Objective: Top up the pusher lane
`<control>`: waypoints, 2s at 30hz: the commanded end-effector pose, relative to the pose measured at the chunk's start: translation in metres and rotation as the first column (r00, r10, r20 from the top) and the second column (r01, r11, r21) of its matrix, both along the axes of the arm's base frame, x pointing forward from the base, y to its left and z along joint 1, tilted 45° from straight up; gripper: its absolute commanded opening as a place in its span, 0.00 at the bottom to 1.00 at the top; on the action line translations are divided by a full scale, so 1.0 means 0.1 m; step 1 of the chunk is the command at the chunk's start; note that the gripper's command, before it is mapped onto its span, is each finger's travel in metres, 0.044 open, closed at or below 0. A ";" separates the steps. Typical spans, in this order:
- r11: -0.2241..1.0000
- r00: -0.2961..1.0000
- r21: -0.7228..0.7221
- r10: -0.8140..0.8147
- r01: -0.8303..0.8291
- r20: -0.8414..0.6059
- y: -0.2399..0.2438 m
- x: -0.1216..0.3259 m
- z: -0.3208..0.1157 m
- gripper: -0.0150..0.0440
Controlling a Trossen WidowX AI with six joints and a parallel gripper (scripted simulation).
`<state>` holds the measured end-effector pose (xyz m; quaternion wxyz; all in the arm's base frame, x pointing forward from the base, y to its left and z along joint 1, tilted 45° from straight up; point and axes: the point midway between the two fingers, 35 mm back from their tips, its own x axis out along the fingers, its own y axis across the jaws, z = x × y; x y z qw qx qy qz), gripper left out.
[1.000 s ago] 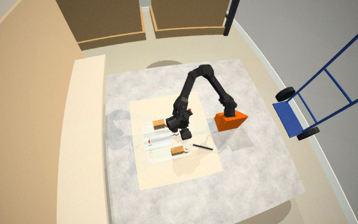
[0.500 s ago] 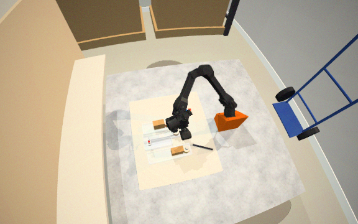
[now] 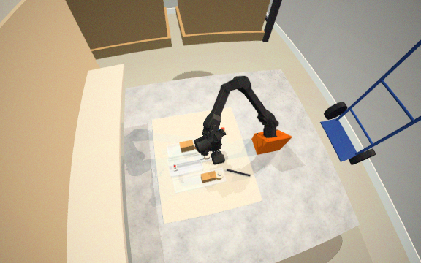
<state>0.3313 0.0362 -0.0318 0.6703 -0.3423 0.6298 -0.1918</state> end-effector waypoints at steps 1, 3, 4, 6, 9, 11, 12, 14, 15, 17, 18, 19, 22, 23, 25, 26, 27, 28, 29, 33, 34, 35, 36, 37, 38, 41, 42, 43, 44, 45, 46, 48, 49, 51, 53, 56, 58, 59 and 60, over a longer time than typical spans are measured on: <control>1.000 1.000 -0.001 0.005 -0.005 0.019 0.00 0.05 0.01 0.25; 1.000 1.000 -0.001 0.005 -0.005 0.019 0.00 0.06 0.00 0.25; 1.000 1.000 -0.001 0.005 -0.005 0.019 -0.01 0.06 0.00 0.25; 1.000 1.000 -0.001 0.005 -0.005 0.019 -0.01 0.06 0.00 0.25; 1.000 1.000 -0.001 0.005 -0.005 0.019 -0.02 0.06 -0.01 0.25; 1.000 1.000 -0.001 0.005 -0.005 0.019 -0.02 0.06 -0.01 0.25; 1.000 1.000 -0.001 0.005 -0.005 0.019 -0.02 0.06 -0.02 0.25; 1.000 1.000 -0.001 0.005 -0.005 0.019 -0.03 0.06 -0.02 0.25; 1.000 1.000 -0.001 0.005 -0.005 0.019 -0.03 0.06 -0.02 0.25; 1.000 1.000 -0.001 0.005 -0.005 0.019 -0.03 0.06 -0.03 0.25; 1.000 1.000 -0.001 0.005 -0.005 0.019 -0.04 0.06 -0.03 0.25; 1.000 1.000 -0.001 0.005 -0.005 0.019 -0.04 0.06 -0.03 0.25; 1.000 1.000 -0.001 0.005 -0.005 0.019 -0.04 0.06 -0.04 0.25; 1.000 1.000 -0.001 0.005 -0.005 0.019 -0.05 0.06 -0.04 0.25; 1.000 1.000 -0.001 0.005 -0.005 0.019 -0.05 0.06 -0.04 0.25; 1.000 1.000 -0.001 0.005 -0.005 0.019 -0.05 0.06 -0.05 0.25; 1.000 1.000 -0.001 0.005 -0.005 0.019 -0.06 0.06 -0.05 0.25; 1.000 1.000 -0.001 0.005 -0.005 0.019 -0.06 0.06 -0.05 0.25; 1.000 1.000 -0.001 0.005 -0.005 0.019 -0.06 0.06 -0.05 0.25; 1.000 1.000 -0.001 0.005 -0.005 0.019 -0.07 0.06 -0.06 0.25; 1.000 1.000 -0.001 0.005 -0.005 0.019 -0.07 0.06 -0.06 0.25; 1.000 1.000 -0.001 0.005 -0.005 0.019 -0.07 0.06 -0.07 0.25; 1.000 1.000 -0.001 0.005 -0.005 0.019 -0.08 0.06 -0.07 0.25; 1.000 1.000 -0.001 0.005 -0.005 0.019 -0.08 0.06 -0.07 0.25; 1.000 1.000 -0.001 0.005 -0.005 0.019 -0.08 0.06 -0.07 0.25; 1.000 1.000 -0.001 0.005 -0.005 0.019 -0.09 0.06 -0.08 0.25; 1.000 1.000 -0.001 0.005 -0.005 0.019 -0.09 0.06 -0.08 0.25; 1.000 1.000 -0.001 0.005 -0.005 0.019 -0.09 0.06 -0.08 0.25; 1.000 1.000 -0.001 0.005 -0.005 0.019 -0.09 0.06 -0.08 0.25; 1.000 1.000 -0.002 0.005 -0.005 0.019 -0.10 0.06 -0.09 0.25; 1.000 1.000 -0.002 0.005 -0.005 0.019 -0.10 0.06 -0.09 0.25; 1.000 1.000 -0.002 0.005 -0.005 0.019 -0.10 0.06 -0.09 0.25; 1.000 1.000 -0.002 0.005 -0.005 0.019 -0.10 0.06 -0.09 0.25; 1.000 1.000 -0.002 0.005 -0.005 0.019 -0.11 0.06 -0.10 0.25; 1.000 1.000 -0.002 0.005 -0.005 0.019 -0.11 0.06 -0.10 0.25; 1.000 1.000 -0.002 0.005 -0.005 0.019 -0.12 0.06 -0.11 0.25; 1.000 1.000 -0.002 0.005 -0.005 0.019 -0.12 0.06 -0.11 0.25; 1.000 1.000 -0.002 0.005 -0.005 0.019 -0.13 0.06 -0.12 0.25; 1.000 1.000 -0.002 0.005 -0.005 0.019 -0.13 0.06 -0.12 0.25</control>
